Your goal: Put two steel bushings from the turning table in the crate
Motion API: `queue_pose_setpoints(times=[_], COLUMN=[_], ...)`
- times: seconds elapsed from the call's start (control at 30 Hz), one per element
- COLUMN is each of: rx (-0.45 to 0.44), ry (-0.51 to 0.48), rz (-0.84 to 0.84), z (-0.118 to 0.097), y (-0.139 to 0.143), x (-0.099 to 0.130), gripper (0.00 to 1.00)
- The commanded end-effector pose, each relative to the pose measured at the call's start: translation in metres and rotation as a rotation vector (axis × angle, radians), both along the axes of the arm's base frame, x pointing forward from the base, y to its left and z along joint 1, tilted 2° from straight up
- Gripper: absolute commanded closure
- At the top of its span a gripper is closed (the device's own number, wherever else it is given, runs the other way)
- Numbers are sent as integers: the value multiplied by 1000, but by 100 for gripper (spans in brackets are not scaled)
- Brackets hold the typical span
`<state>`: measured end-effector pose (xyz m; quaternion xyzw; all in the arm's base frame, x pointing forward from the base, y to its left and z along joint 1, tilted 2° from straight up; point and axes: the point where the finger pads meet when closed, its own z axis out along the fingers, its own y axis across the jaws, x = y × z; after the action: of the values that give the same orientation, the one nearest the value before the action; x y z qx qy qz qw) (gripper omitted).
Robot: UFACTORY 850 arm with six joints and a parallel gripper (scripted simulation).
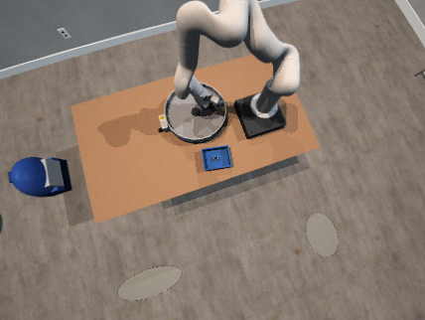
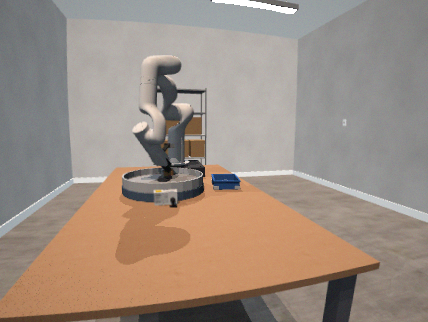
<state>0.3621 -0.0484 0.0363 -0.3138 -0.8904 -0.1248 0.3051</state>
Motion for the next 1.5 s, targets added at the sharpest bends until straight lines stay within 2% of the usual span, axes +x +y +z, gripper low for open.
queue_pose_setpoints(times=[0.0,0.27,0.83,1.37,1.47], rx=[-1,-1,-1,-1,-1], ry=[-1,-1,-1,-1,-1], rz=[1,1,1,1,1], z=[0,6,65,67,67], y=[-1,-1,-1,-1,-1], x=[0,0,-2,-2,7], gripper=[100,100,100,100,100])
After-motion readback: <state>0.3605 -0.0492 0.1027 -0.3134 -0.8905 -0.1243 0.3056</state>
